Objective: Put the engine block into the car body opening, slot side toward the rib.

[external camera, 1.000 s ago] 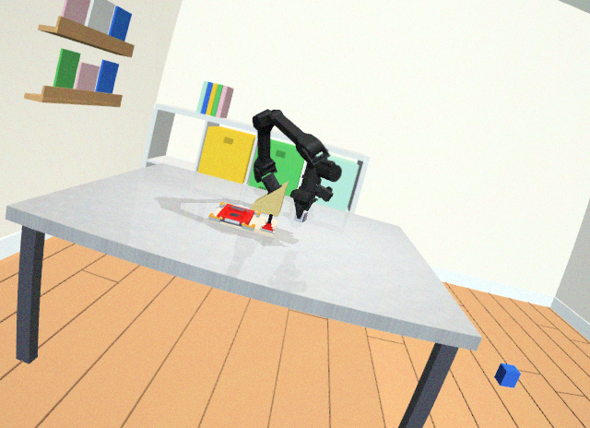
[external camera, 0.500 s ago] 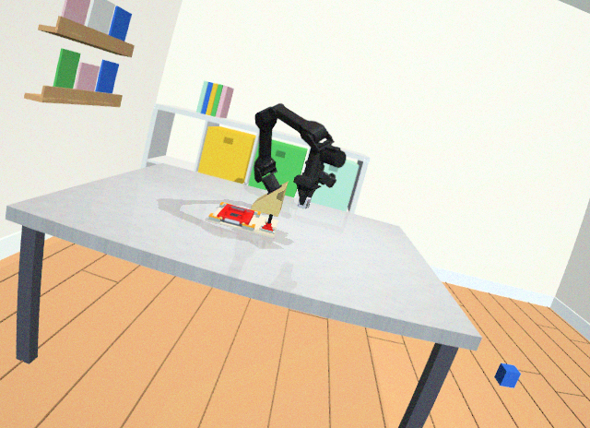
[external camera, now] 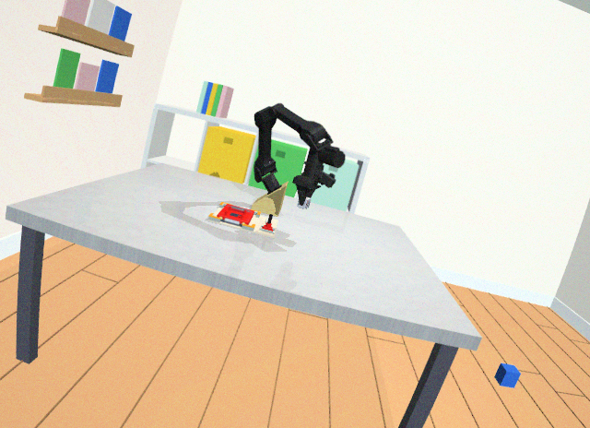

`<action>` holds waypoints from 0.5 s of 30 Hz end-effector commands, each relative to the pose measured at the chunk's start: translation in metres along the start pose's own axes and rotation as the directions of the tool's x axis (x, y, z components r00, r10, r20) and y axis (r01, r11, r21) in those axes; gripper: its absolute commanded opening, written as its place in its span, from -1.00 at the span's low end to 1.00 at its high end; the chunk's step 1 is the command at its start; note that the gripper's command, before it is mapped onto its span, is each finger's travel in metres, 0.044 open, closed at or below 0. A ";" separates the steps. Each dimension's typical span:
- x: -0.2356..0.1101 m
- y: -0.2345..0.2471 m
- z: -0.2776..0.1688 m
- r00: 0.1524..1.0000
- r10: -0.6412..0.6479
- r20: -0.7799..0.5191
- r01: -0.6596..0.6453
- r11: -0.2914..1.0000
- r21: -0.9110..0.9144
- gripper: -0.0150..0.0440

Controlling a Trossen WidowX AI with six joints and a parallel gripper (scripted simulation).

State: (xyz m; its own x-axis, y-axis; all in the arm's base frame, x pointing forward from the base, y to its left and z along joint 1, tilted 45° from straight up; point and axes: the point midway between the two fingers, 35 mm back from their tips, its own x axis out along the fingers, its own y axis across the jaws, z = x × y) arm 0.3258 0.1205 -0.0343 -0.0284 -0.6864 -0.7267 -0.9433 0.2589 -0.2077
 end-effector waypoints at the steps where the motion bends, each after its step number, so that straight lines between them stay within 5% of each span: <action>1: -0.005 0.000 0.000 0.999 -0.010 0.031 0.010 1.000 -0.002 -0.49; 15: 0.000 0.000 -0.011 0.934 0.010 0.358 -0.010 1.000 -0.003 -0.49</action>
State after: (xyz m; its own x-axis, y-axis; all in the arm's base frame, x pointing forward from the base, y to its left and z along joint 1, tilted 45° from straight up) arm 0.3234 0.1144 -0.0284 0.0591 -0.4614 -0.8852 -0.9428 0.2656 -0.2014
